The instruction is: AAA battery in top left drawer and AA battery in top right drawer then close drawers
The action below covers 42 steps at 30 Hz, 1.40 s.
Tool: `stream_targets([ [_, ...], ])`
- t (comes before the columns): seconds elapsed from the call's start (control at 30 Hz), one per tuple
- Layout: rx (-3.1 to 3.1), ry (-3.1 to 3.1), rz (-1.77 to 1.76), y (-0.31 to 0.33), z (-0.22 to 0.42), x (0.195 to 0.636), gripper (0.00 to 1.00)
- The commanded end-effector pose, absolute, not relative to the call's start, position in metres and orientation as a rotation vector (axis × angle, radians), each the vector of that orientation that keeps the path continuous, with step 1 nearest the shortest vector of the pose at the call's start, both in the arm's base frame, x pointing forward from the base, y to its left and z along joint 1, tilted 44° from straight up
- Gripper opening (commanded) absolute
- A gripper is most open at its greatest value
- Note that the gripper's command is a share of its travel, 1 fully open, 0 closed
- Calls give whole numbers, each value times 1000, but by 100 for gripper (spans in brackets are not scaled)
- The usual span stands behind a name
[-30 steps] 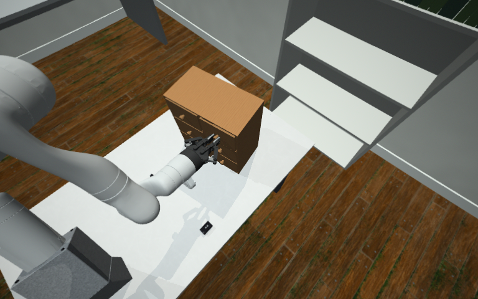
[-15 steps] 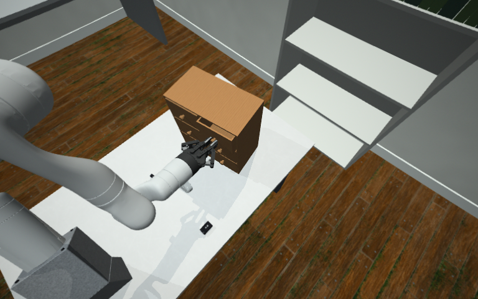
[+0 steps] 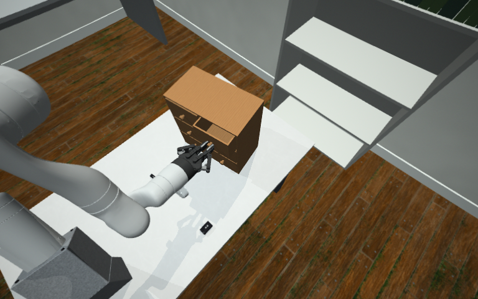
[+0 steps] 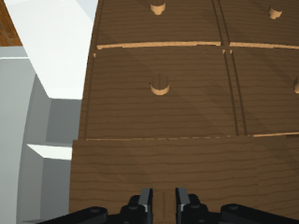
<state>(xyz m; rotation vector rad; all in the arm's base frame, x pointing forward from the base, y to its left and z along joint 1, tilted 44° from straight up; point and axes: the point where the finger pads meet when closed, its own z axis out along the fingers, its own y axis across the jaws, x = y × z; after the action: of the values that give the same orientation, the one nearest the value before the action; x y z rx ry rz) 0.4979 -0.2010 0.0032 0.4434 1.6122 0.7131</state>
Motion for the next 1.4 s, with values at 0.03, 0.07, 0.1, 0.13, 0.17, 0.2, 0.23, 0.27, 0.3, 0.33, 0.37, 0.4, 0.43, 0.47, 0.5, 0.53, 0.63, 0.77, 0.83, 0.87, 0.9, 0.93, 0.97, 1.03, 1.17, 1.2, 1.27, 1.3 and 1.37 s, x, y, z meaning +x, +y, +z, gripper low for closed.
stream_targets([
  [0.03,450,1612,711,-203,2,495,13],
  [0.07,450,1612,711,-203,2,493,13],
  [0.1,450,1612,711,-203,2,492,13],
  [0.13,450,1612,711,-203,1,491,13],
  [0.17,450,1612,711,-203,1,489,13],
  [0.2,450,1612,711,-203,1,488,13],
  [0.23,450,1612,711,-203,1,487,13],
  [0.27,450,1612,711,-203,0,486,13],
  [0.3,450,1612,711,-203,0,485,13],
  [0.33,450,1612,711,-202,0,484,13],
  [0.37,450,1612,711,-202,0,483,13],
  [0.4,450,1612,711,-202,-1,482,13],
  [0.43,450,1612,711,-202,-1,481,13],
  [0.47,450,1612,711,-202,-1,480,13],
  [0.5,450,1612,711,-202,-1,479,13],
  [0.53,450,1612,711,-202,-1,478,13],
  [0.63,450,1612,711,-202,-1,477,13],
  [0.77,450,1612,711,-202,-2,475,13],
  [0.83,450,1612,711,-202,-2,474,13],
  [0.87,450,1612,711,-202,-2,473,13],
  [0.9,450,1612,711,-202,-2,473,13],
  [0.93,450,1612,711,-202,-2,473,13],
  [0.97,450,1612,711,-202,-2,472,13],
  [1.03,450,1612,711,-202,-3,472,13],
  [1.17,450,1612,711,-202,-3,472,13],
  [1.2,450,1612,711,-202,-3,472,13],
  [1.27,450,1612,711,-202,-3,471,13],
  [1.3,450,1612,711,-202,-3,471,13],
  [1.37,450,1612,711,-202,-3,471,13],
])
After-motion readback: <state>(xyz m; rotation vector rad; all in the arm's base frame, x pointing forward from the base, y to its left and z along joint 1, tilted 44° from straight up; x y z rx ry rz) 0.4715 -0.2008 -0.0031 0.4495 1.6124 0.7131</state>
